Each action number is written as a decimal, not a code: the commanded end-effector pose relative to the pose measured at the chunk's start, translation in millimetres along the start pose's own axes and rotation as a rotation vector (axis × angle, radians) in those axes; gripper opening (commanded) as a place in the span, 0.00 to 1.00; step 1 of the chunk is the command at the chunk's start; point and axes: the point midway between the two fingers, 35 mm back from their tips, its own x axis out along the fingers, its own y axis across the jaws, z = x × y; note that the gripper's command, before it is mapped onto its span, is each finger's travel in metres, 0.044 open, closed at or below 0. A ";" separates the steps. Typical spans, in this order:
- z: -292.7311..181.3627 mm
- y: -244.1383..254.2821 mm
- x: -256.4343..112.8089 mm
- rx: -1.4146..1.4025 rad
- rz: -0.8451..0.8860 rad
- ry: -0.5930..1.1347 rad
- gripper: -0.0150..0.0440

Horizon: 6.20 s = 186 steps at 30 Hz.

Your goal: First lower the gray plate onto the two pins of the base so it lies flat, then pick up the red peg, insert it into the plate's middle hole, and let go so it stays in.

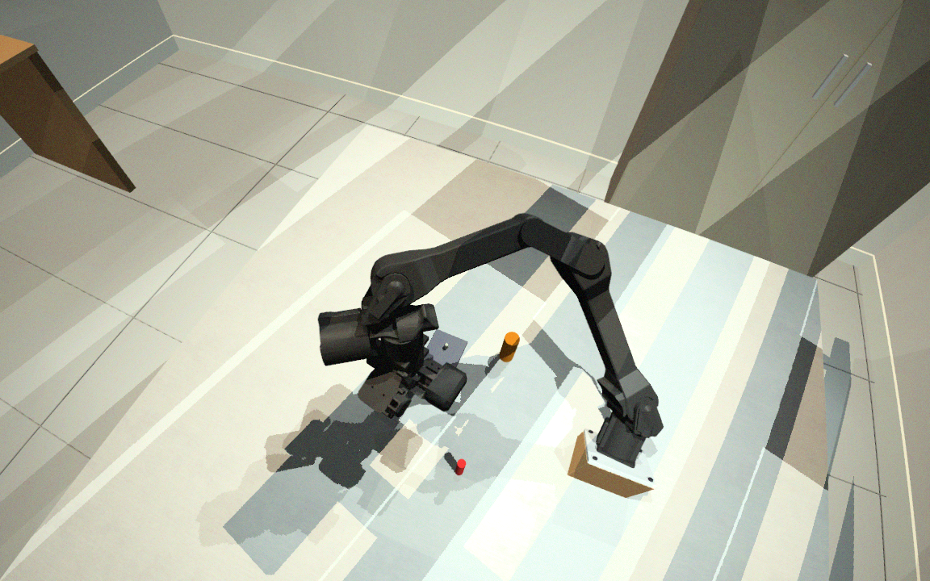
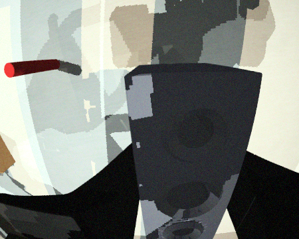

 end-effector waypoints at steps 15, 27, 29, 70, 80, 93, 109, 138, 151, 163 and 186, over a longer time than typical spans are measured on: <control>-51.2 -4.9 24.0 -0.080 -0.006 0.006 0.25; -86.2 -2.5 41.6 -0.128 -0.005 0.018 0.25; -91.9 -1.6 44.5 -0.137 -0.005 0.021 0.25; -102.6 -0.1 66.8 -0.150 -0.004 0.026 0.25; -103.1 -0.4 81.9 -0.150 -0.004 0.027 0.25; -104.1 -1.5 85.5 -0.141 -0.003 0.024 0.30; -104.1 -1.5 85.5 -0.141 -0.003 0.024 1.00; -32.6 34.7 -35.5 0.720 -0.003 -0.003 1.00; 29.7 93.2 -34.0 1.726 0.003 -0.003 1.00; 58.3 134.6 -28.4 2.383 -0.013 0.005 1.00; 62.2 144.9 2.7 2.523 -0.019 0.005 1.00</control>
